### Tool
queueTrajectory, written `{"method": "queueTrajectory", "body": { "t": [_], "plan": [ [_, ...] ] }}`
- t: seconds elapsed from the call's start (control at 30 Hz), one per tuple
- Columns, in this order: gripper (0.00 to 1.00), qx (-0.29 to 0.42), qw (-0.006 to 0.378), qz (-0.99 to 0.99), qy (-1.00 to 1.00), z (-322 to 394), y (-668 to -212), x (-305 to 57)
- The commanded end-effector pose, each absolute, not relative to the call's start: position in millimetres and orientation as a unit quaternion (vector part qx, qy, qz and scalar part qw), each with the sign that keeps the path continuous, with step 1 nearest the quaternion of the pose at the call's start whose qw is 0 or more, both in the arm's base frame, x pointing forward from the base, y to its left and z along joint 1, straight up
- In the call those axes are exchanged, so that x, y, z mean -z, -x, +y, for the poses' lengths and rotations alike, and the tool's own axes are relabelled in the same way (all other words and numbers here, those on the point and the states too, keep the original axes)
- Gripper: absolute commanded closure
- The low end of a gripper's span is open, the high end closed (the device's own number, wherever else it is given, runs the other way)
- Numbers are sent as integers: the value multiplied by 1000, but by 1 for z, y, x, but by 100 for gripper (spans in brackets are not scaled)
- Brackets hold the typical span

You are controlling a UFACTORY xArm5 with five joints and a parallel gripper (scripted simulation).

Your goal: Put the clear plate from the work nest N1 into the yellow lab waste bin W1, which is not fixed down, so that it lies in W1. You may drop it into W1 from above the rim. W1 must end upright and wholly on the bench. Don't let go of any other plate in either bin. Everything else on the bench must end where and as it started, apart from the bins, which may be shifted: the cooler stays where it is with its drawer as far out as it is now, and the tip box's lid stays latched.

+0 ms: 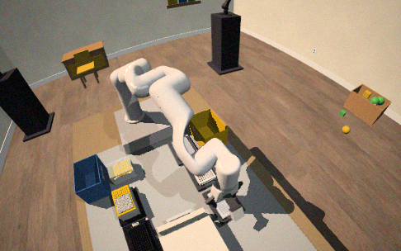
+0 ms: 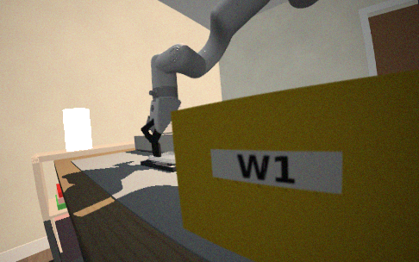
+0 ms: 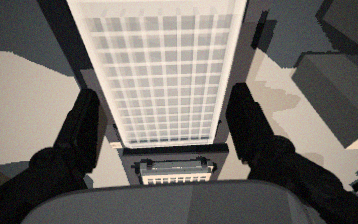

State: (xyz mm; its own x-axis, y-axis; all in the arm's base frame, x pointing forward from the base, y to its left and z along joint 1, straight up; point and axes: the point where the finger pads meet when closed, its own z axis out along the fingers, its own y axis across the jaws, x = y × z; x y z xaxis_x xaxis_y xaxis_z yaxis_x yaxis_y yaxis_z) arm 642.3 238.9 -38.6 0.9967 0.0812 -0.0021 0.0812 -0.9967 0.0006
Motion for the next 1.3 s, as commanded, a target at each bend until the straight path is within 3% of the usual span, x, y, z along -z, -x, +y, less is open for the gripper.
{"method": "queueTrajectory", "body": {
  "t": [0.0,0.87,0.9,1.27],
  "plan": [
    [0,-1,0,41,-999,239,-644,39],
    [0,-1,0,41,-999,239,-644,44],
    [100,-1,0,41,-999,239,-644,43],
    [100,-1,0,41,-999,239,-644,43]
  ]
}}
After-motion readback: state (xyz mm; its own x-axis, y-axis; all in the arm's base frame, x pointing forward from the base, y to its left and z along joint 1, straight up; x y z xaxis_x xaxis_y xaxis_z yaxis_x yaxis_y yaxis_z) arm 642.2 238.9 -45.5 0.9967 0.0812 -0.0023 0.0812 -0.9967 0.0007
